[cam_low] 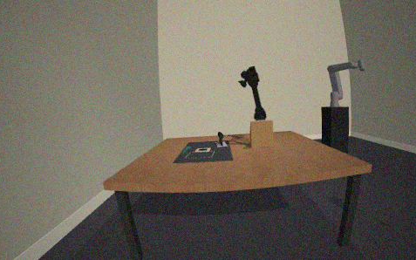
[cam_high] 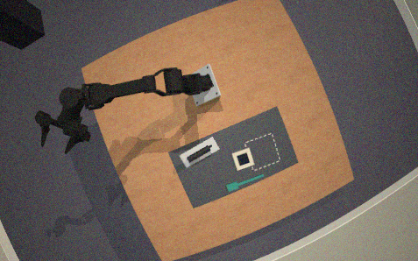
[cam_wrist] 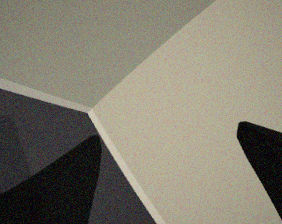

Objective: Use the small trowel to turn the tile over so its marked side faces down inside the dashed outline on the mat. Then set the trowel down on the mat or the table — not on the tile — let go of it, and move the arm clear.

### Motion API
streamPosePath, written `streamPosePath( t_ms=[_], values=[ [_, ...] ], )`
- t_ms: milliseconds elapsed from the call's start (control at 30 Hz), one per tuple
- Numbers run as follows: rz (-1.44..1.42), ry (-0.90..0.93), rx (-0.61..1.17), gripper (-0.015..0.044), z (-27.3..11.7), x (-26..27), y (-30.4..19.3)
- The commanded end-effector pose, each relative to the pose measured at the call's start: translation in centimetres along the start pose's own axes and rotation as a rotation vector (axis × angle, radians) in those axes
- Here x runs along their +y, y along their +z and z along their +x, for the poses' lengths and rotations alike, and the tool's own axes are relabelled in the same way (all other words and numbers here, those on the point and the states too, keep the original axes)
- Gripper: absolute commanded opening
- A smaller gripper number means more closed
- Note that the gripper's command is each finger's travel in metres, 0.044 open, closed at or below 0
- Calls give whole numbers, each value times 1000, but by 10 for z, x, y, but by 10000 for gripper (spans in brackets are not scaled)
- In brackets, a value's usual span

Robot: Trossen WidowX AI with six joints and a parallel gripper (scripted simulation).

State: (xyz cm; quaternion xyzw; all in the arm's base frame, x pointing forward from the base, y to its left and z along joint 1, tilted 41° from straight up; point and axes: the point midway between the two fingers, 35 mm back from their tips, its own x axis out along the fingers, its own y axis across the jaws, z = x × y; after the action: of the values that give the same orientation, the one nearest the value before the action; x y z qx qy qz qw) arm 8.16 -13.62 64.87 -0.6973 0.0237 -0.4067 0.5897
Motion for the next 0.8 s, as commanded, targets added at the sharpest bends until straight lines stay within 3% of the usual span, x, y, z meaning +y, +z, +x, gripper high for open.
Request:
streamPosePath(
  t_ms=[0, 333, 667, 767],
  values=[
    [0, 0, 0, 374, 0, 0, 0],
    [0, 0, 0, 111, 0, 0, 0],
    [0, 0, 0, 100, 0, 0, 0],
    [0, 0, 0, 21, 0, 0, 0]
  ],
)
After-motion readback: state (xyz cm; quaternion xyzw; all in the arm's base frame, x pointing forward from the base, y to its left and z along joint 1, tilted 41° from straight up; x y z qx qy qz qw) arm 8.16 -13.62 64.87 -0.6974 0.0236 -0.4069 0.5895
